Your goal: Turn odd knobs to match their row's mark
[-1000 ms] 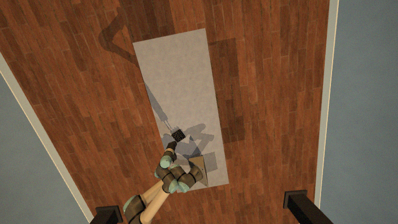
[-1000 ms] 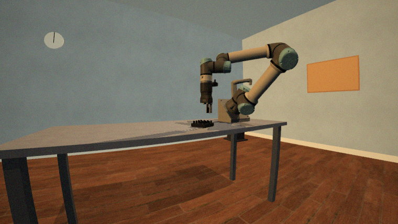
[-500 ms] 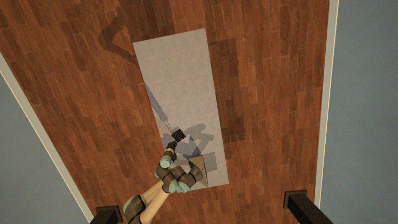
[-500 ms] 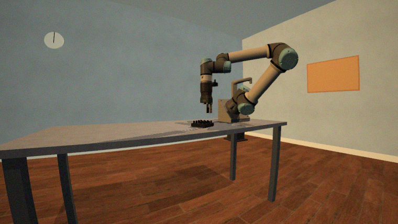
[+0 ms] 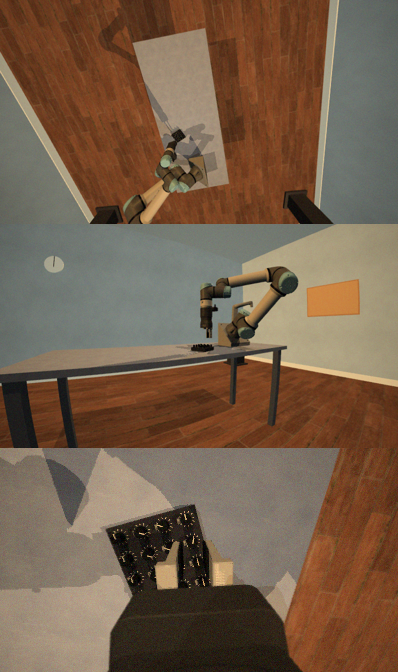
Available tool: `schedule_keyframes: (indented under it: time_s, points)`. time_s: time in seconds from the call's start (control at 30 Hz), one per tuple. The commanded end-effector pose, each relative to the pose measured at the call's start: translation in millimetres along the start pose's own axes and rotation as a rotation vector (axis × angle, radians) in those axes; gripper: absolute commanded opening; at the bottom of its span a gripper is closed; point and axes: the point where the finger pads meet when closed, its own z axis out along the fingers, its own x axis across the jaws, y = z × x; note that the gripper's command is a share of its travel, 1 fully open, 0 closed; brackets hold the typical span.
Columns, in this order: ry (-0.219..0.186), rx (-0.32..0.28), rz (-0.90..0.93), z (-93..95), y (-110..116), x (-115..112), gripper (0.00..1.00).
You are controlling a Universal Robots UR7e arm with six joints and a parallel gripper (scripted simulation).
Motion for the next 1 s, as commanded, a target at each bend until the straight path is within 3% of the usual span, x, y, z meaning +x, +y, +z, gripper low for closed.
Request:
schedule_keyframes:
  time_s: [0.0, 0.97]
  points:
    - [-0.001, -0.001, 0.001, 4.5, 0, 0, 0.46]
    - [-0.001, -0.001, 0.001, 36.0, 1, 0, 0.46]
